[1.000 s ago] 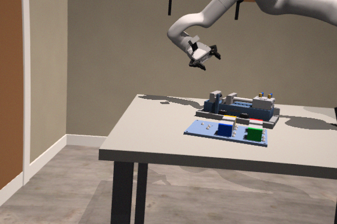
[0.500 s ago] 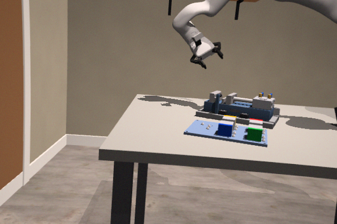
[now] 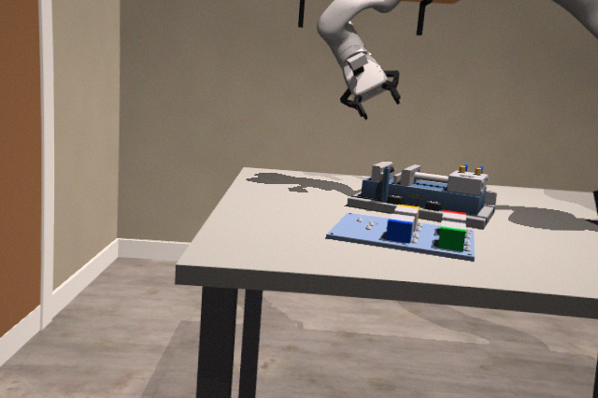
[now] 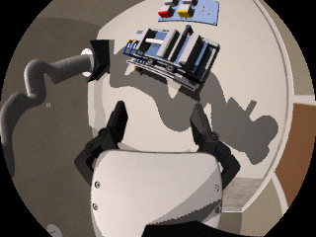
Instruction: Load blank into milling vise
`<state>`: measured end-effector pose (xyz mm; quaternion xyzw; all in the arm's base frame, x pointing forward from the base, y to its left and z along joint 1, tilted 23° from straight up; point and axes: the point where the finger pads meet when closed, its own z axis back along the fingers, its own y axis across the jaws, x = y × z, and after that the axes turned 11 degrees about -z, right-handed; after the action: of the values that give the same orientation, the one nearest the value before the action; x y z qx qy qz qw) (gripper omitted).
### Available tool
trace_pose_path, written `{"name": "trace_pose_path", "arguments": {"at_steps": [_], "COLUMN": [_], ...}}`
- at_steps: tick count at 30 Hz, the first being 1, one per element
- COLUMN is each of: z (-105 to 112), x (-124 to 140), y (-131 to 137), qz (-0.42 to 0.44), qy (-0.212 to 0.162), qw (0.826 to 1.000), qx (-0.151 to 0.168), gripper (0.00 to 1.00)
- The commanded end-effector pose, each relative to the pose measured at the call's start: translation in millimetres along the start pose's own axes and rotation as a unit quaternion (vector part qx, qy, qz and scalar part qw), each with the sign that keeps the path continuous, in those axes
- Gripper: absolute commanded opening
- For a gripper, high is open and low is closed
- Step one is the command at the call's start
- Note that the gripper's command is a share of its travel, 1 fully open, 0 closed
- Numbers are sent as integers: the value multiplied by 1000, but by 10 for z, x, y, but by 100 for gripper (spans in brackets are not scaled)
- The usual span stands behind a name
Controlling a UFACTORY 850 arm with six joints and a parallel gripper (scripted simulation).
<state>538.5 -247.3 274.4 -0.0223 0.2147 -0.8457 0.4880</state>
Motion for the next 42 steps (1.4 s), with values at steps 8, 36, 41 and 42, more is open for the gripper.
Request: {"name": "trace_pose_path", "arguments": {"at_steps": [8,36,41,42], "z": [-79,-400,-411,-429], "x": [-156,-685,-710,-740], "y": [-61,-279,-287,-300], "qz": [-8,-33,-31,-33], "qy": [-32,-137,-137,-143], "qw": [998,966,965,962], "qx": [52,216,220,229], "gripper": [100,100,100,100]}}
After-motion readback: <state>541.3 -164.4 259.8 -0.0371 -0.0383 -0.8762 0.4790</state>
